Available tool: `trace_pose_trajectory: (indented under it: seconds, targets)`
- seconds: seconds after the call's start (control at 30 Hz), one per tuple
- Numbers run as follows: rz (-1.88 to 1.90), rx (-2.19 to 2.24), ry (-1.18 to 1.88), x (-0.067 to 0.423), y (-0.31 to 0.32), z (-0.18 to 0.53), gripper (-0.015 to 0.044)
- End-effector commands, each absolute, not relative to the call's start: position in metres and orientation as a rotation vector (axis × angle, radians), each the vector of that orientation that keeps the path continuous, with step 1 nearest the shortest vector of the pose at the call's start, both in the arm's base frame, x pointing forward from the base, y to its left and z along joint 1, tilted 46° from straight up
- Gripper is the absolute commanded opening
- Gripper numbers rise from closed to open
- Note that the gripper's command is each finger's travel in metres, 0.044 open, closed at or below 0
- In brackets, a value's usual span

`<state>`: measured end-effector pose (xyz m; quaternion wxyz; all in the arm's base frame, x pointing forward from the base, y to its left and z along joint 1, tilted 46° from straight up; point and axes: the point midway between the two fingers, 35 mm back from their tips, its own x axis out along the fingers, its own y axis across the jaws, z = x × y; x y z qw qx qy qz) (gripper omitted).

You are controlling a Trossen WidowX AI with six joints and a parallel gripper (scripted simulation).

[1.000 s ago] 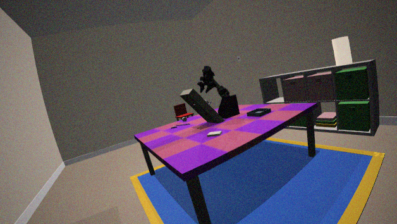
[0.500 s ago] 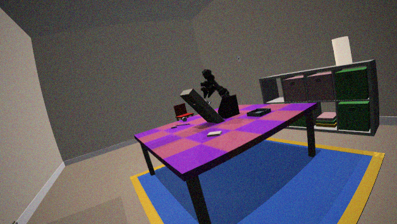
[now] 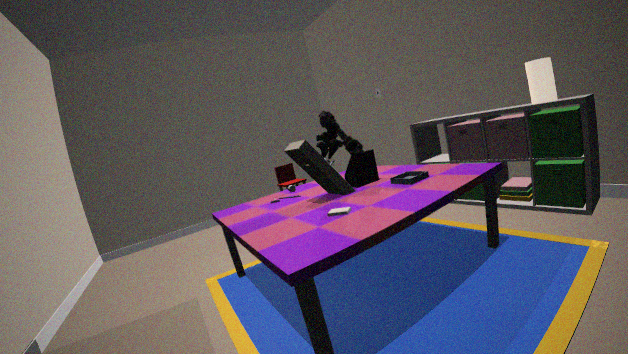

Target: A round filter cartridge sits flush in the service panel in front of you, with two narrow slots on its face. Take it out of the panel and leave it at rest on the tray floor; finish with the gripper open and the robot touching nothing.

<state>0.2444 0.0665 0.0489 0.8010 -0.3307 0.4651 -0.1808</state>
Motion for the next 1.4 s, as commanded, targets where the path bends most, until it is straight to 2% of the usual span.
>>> trace_pose_trajectory:
  seconds: [0.0,0.4,0.47,0.8,1.03,1.37]
  targets:
    - [-0.391,-0.722,1.003,0.246,0.060,0.043,0.0305]
    - [-0.394,-0.725,1.000,0.252,0.051,0.036,0.0305]
    - [-0.391,-0.711,0.997,0.253,0.054,0.038,0.0252]
    - [-0.391,-0.711,0.997,0.253,0.054,0.038,0.0186]
    - [-0.391,-0.712,0.997,0.258,0.059,0.043,0.0002]
    - [-0.385,-0.710,1.001,0.261,0.082,0.062,0.0000]
